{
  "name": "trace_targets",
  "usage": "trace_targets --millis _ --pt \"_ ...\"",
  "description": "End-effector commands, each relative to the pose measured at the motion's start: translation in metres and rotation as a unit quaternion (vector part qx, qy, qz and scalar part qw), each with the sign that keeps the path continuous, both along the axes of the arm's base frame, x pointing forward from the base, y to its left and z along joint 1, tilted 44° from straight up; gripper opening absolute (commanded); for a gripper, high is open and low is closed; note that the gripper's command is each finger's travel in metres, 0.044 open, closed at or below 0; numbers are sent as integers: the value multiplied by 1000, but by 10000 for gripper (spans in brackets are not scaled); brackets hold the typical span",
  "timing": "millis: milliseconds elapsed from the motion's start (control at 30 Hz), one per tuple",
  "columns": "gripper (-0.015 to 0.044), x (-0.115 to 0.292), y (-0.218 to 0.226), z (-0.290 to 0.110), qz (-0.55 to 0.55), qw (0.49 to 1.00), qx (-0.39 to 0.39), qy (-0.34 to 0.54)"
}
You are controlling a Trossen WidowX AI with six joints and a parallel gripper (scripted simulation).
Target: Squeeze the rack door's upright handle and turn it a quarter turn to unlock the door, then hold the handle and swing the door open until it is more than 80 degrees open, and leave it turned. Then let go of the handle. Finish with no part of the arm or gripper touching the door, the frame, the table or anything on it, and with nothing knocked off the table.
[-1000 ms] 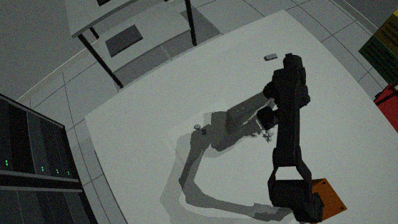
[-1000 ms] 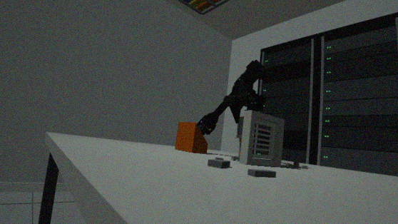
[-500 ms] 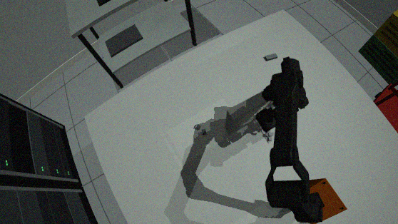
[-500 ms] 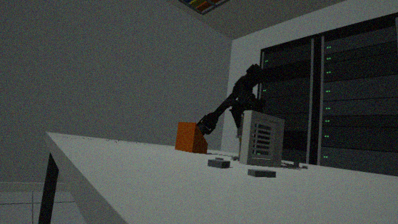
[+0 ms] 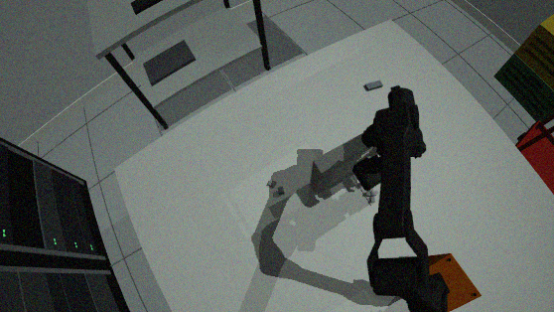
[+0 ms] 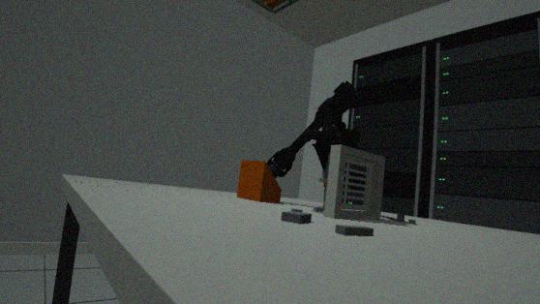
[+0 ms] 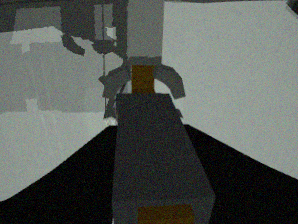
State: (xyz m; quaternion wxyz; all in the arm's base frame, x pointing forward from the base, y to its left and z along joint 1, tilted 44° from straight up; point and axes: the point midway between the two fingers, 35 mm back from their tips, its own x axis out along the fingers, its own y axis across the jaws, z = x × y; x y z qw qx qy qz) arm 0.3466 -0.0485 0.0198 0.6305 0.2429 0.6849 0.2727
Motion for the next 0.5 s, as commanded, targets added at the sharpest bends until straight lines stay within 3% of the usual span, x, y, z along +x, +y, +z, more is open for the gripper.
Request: trace_targets --millis 0,100,467 --pt "20 1 0 0 -2 1000 0 0" --pt "20 1 0 0 -14 1000 -2 11" --pt "20 0 0 0 -206 960 -24 189"
